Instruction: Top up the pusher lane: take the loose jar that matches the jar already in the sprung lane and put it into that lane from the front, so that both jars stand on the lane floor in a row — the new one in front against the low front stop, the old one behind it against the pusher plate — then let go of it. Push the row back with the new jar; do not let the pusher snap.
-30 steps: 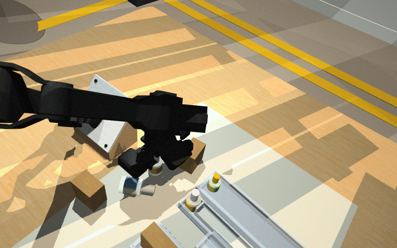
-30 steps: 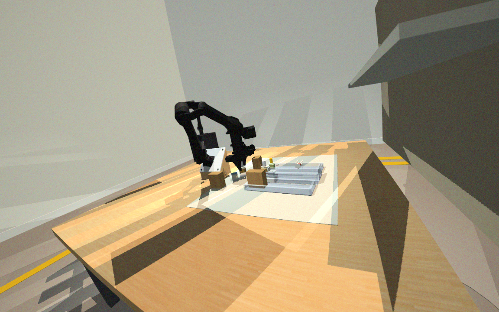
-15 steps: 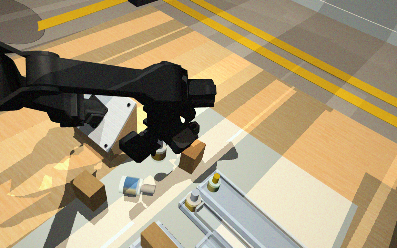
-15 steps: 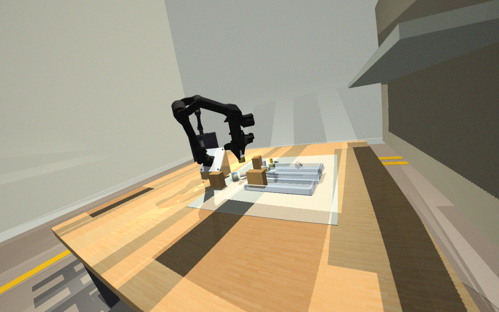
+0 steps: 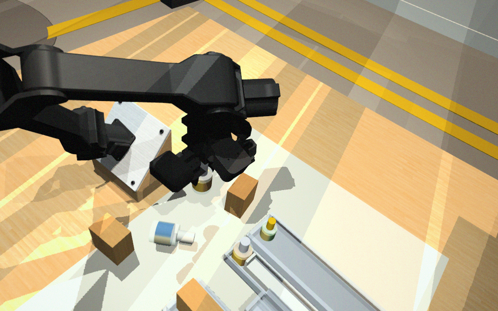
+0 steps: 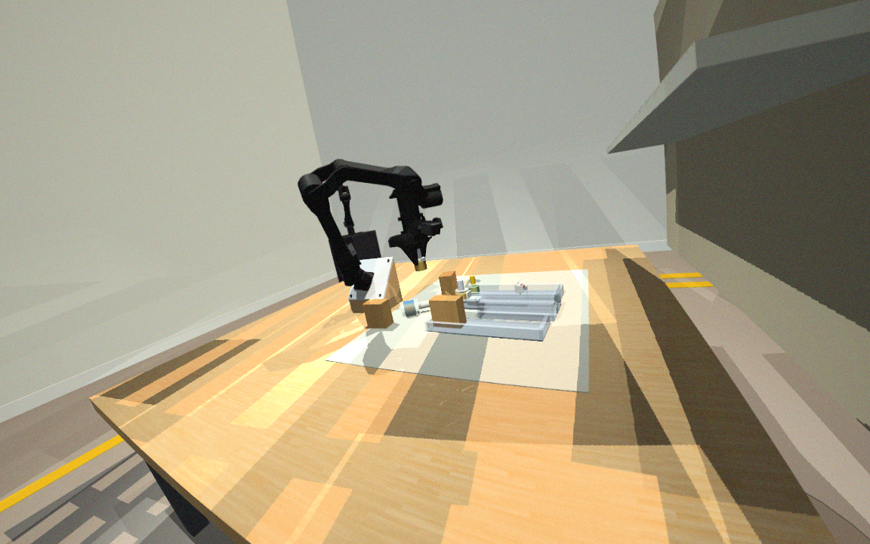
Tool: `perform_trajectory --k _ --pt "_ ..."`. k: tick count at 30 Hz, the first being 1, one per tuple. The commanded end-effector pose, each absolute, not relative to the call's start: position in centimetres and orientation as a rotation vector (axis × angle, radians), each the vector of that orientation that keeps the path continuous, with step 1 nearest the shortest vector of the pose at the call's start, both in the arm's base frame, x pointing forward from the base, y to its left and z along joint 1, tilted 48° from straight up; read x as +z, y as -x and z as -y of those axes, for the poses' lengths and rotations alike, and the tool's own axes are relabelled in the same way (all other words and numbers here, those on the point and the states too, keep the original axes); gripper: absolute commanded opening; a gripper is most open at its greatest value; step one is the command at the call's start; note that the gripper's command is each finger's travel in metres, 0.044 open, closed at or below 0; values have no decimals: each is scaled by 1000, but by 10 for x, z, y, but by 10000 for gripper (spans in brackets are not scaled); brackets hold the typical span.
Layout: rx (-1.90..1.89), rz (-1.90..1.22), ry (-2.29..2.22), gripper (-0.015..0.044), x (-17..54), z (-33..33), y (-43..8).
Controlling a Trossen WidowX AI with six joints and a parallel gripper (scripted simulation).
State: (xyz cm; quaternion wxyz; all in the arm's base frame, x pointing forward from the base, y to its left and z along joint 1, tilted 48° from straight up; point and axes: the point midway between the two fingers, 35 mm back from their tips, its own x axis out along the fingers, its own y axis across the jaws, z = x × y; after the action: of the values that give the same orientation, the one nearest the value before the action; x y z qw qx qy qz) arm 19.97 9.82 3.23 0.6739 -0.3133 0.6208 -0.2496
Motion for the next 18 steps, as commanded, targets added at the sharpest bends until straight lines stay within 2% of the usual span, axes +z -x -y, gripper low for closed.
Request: perform_trajectory --k 1,13,18 --pt "-568 -1392 690 0 28 -94 -221" --pt "-609 -1368 655 0 16 -69 -284" --pt "-616 -1365 654 0 15 -64 -291"
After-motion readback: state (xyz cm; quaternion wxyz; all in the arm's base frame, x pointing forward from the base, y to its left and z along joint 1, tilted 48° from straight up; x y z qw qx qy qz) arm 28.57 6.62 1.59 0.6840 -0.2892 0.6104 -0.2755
